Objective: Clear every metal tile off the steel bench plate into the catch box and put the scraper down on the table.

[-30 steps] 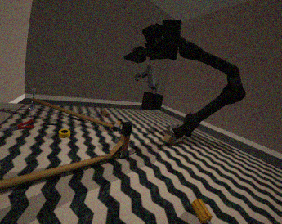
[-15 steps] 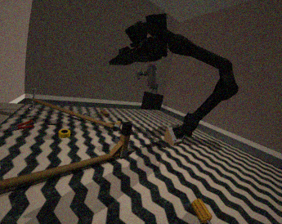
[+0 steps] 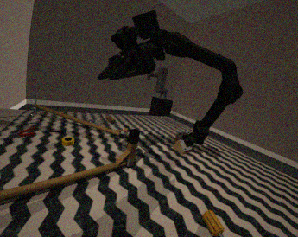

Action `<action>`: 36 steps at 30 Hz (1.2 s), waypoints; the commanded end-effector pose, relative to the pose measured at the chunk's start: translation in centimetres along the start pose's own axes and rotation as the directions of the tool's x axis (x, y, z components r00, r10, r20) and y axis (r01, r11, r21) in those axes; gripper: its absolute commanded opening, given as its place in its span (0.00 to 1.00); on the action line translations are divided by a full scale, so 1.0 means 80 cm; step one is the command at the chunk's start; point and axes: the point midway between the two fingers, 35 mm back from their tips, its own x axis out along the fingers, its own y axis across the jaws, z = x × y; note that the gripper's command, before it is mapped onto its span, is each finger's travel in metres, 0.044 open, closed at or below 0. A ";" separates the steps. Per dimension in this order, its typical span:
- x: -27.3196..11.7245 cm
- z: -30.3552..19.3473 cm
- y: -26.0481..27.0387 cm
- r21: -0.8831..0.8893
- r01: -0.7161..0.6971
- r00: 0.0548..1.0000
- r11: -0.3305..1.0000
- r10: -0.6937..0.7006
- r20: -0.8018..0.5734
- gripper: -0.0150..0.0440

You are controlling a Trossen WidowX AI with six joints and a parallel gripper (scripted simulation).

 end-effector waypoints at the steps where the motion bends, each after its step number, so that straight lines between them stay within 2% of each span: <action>1: 0.025 -0.002 0.000 -0.018 -0.002 0.999 1.000 0.001 -0.042 1.00; 36: 0.213 -0.077 0.029 -0.133 -0.072 0.925 0.989 0.016 -0.380 1.00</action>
